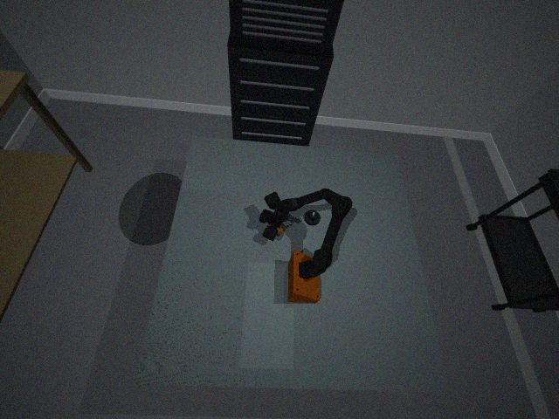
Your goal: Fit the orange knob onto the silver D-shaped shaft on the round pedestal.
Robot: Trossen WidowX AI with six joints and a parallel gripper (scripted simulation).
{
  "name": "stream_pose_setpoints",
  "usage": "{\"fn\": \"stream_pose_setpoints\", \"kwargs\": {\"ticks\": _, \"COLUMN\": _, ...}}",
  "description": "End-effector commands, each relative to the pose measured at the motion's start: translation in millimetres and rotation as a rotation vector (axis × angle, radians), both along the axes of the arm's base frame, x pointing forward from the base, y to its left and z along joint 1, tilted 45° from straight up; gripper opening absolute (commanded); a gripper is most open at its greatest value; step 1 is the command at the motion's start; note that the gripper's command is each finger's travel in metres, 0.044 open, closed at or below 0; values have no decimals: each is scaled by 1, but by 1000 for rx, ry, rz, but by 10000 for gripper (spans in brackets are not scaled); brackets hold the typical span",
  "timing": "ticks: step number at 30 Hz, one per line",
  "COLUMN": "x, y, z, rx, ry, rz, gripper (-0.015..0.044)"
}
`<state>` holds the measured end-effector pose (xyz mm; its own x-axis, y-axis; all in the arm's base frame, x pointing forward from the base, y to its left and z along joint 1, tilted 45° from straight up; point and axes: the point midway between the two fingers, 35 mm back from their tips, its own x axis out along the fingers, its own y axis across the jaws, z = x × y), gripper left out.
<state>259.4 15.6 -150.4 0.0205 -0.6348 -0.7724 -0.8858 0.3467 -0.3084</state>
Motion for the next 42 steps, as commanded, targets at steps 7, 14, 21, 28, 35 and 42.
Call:
{"fn": "stream_pose_setpoints", "kwargs": {"ticks": 7, "x": -4, "y": -2, "z": 10, "rx": 149, "ry": -55, "rz": 48, "gripper": 179}}
{"fn": "stream_pose_setpoints", "kwargs": {"ticks": 14, "x": -7, "y": -4, "z": 16, "rx": 251, "ry": -94, "rz": 84, "gripper": 179}}
{"fn": "stream_pose_setpoints", "kwargs": {"ticks": 21, "x": -11, "y": -7, "z": 22, "rx": 350, "ry": -132, "rz": 119, "gripper": 179}}
{"fn": "stream_pose_setpoints", "kwargs": {"ticks": 28, "x": -14, "y": -10, "z": 27, "rx": 448, "ry": -169, "rz": 153, "gripper": 179}}
{"fn": "stream_pose_setpoints", "kwargs": {"ticks": 35, "x": -18, "y": -15, "z": 32, "rx": 544, "ry": -205, "rz": 186, "gripper": 179}}
{"fn": "stream_pose_setpoints", "kwargs": {"ticks": 42, "x": -22, "y": -19, "z": 37, "rx": 638, "ry": -240, "rz": 219, "gripper": 179}}
